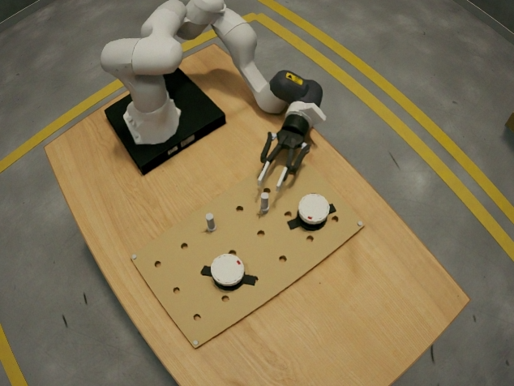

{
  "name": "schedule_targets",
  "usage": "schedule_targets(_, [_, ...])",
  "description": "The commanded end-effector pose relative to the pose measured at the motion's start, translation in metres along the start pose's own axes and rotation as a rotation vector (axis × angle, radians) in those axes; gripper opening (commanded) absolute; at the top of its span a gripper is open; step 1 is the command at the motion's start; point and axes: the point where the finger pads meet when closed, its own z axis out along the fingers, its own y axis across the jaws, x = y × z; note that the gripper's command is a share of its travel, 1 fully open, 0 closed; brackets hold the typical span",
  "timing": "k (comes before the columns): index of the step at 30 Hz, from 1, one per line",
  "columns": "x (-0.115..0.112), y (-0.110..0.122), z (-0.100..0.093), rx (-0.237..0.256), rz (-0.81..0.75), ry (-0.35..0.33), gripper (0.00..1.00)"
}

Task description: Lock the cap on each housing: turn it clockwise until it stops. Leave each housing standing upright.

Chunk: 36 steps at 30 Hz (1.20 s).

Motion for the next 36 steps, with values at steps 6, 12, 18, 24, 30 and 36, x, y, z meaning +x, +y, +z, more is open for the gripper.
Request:
schedule_targets(6, [-0.004,-0.001,-0.008,0.013,-0.003,-0.005,0.36])
schedule_targets(12, [-0.001,-0.001,-0.008,0.013,-0.003,-0.005,0.36])
schedule_targets(18, [0.004,-0.001,-0.007,0.013,-0.003,-0.005,0.36])
schedule_targets(24, [0.012,-0.001,-0.007,0.013,-0.003,-0.005,0.36])
schedule_targets(30, [0.018,-0.001,-0.007,0.013,-0.003,-0.005,0.36])
schedule_targets(36, [0.027,-0.001,-0.006,0.013,-0.003,-0.005,0.36])
